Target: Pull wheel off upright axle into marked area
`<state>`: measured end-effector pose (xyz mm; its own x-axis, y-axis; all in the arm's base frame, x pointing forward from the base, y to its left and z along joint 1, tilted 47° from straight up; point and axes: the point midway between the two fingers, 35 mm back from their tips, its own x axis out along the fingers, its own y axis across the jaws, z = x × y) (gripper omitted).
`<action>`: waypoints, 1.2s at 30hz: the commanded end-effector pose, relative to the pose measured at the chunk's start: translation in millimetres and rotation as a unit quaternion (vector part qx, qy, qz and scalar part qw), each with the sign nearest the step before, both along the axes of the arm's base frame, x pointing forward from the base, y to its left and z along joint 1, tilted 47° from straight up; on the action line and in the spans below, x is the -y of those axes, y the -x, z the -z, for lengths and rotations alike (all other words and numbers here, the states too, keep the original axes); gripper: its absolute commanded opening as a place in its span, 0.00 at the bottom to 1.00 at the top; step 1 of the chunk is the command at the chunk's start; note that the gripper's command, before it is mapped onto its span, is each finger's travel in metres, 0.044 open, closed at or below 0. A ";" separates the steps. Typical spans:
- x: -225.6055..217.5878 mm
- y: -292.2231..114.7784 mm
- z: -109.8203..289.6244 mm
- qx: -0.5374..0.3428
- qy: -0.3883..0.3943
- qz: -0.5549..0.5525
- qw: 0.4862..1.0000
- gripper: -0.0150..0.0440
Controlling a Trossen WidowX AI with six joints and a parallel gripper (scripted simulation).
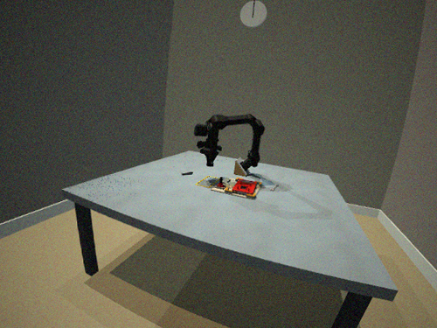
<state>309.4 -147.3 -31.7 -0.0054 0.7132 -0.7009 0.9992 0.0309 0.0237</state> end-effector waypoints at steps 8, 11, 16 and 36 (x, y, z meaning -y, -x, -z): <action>-21.1 0.1 21.7 -0.003 -0.002 0.001 1.000 0.25; -32.7 -0.6 33.4 -0.003 -0.002 0.001 1.000 0.25; -52.5 -0.1 52.0 -0.002 -0.003 0.001 1.000 0.25; -68.4 1.1 64.7 -0.001 -0.003 -0.003 1.000 0.65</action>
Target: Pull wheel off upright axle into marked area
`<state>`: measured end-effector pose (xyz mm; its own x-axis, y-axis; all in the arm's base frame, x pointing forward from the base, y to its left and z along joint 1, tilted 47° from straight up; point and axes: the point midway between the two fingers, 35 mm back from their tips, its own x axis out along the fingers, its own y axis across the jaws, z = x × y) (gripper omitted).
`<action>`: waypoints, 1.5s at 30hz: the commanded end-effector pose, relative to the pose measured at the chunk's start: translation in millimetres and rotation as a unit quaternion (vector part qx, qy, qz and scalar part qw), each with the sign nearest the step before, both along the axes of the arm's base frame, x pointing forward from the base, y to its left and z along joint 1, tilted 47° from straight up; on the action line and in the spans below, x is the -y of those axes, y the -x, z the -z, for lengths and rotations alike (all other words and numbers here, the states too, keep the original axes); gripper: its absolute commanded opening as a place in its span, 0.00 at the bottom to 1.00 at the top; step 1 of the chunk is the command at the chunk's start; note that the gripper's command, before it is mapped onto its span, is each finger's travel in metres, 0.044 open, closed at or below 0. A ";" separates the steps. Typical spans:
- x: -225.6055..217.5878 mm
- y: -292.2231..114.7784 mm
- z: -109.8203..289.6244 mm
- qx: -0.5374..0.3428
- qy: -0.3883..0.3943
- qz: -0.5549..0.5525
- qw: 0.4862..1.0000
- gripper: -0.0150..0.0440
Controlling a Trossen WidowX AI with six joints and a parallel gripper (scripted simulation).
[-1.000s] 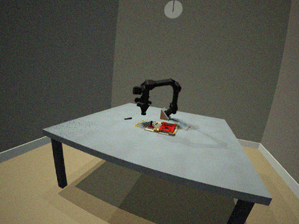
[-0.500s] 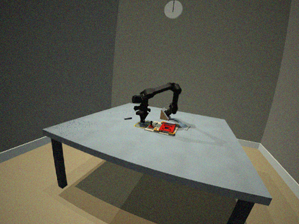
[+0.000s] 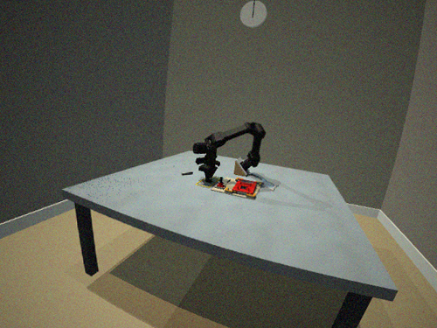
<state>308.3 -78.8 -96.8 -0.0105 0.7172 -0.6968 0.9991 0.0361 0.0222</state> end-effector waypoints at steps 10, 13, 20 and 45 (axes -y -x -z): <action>42.4 -0.5 -40.3 -0.002 0.000 0.004 1.000 0.76; 43.6 -0.4 -41.6 -0.002 0.000 0.004 1.000 0.76; 49.2 31.6 -60.7 -0.004 0.001 0.006 1.000 0.99; 54.9 83.7 -96.9 -0.004 0.000 0.004 1.000 1.00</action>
